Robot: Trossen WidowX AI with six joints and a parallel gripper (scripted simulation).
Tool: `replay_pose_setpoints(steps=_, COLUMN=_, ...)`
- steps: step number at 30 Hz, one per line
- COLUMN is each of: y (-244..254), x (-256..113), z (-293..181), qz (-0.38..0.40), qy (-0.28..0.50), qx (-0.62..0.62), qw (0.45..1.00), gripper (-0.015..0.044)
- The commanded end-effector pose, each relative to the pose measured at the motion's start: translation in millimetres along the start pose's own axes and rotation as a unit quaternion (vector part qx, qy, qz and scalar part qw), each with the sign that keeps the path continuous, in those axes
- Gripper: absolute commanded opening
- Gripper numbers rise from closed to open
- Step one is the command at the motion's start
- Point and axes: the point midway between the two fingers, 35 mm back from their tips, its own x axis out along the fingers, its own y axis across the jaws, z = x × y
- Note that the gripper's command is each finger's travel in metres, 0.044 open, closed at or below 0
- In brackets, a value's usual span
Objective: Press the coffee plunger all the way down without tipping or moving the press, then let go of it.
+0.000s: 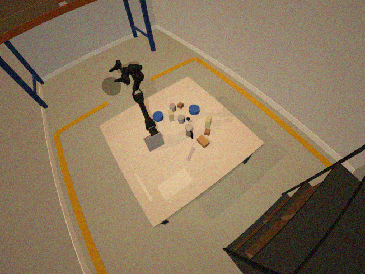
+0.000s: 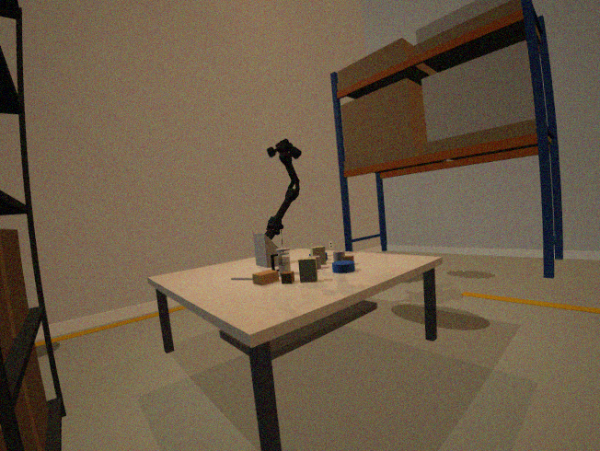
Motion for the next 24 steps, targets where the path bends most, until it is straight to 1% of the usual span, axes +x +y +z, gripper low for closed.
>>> replay_pose_setpoints(steps=1, y=0, x=0, z=-1, qz=0.002, qy=0.003, qx=-0.005, qw=1.000, gripper=0.0426)
replay_pose_setpoints(steps=2, y=0, x=-1, z=-3, qz=0.008, qy=0.008, qx=-0.012, qw=1.000, gripper=0.0440)
replay_pose_setpoints(steps=4, y=-2, x=-4, z=-12, qz=0.026, qy=0.029, qx=-0.042, qw=0.998, gripper=0.0440)
replay_pose_setpoints(steps=7, y=-9, x=-14, z=-35, qz=0.071, qy=0.083, qx=-0.113, qw=0.988, gripper=0.0440)
replay_pose_setpoints(steps=12, y=-33, x=-39, z=-77, qz=0.146, qy=0.187, qx=-0.236, qw=0.942, gripper=0.0440)
replay_pose_setpoints(steps=18, y=-81, x=-82, z=-118, qz=0.224, qy=0.319, qx=-0.361, qw=0.847, gripper=0.0440)
replay_pose_setpoints(steps=24, y=-145, x=-137, z=-140, qz=0.285, qy=0.452, qx=-0.450, qw=0.716, gripper=0.0440)
